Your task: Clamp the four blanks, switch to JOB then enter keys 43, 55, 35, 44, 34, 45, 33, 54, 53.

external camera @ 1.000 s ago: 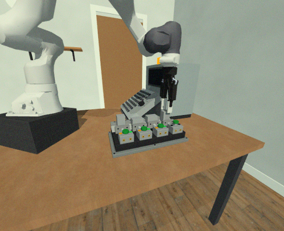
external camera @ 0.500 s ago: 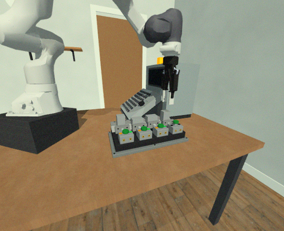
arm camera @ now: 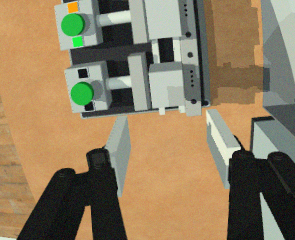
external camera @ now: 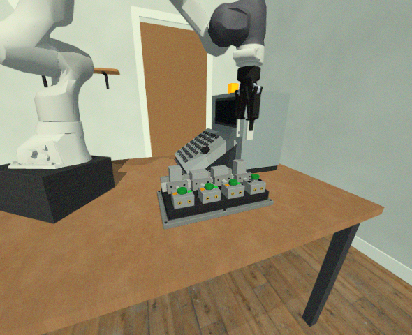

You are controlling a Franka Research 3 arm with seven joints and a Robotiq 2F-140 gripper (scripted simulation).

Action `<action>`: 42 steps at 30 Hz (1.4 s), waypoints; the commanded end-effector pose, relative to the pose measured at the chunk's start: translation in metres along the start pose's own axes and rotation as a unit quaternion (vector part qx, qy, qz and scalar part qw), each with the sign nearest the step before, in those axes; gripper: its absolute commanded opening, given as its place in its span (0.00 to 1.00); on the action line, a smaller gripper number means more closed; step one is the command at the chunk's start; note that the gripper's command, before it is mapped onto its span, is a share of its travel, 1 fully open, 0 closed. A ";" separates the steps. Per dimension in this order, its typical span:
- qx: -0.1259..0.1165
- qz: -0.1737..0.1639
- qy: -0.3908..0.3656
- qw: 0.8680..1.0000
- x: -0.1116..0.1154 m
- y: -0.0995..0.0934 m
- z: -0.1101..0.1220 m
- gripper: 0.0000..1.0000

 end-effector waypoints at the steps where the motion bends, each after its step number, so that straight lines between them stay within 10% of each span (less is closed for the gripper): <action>1: 0.001 0.008 -0.008 1.000 -0.003 -0.004 0.000 0.40; 8: 0.001 0.008 -0.008 1.000 -0.003 -0.005 0.000 0.40; 9: 0.001 0.008 -0.008 1.000 -0.003 -0.005 0.000 0.00; 42: 0.001 0.008 -0.008 1.000 -0.003 -0.005 0.000 0.00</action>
Point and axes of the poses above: the point where the finger pads meet when closed, its own y axis out along the fingers, its own z axis across the jaws, x = y × z, the point moved 7 cm from there along -y, back along the fingers, and after that the axes turned 15 degrees about y, right-handed, at the moved point
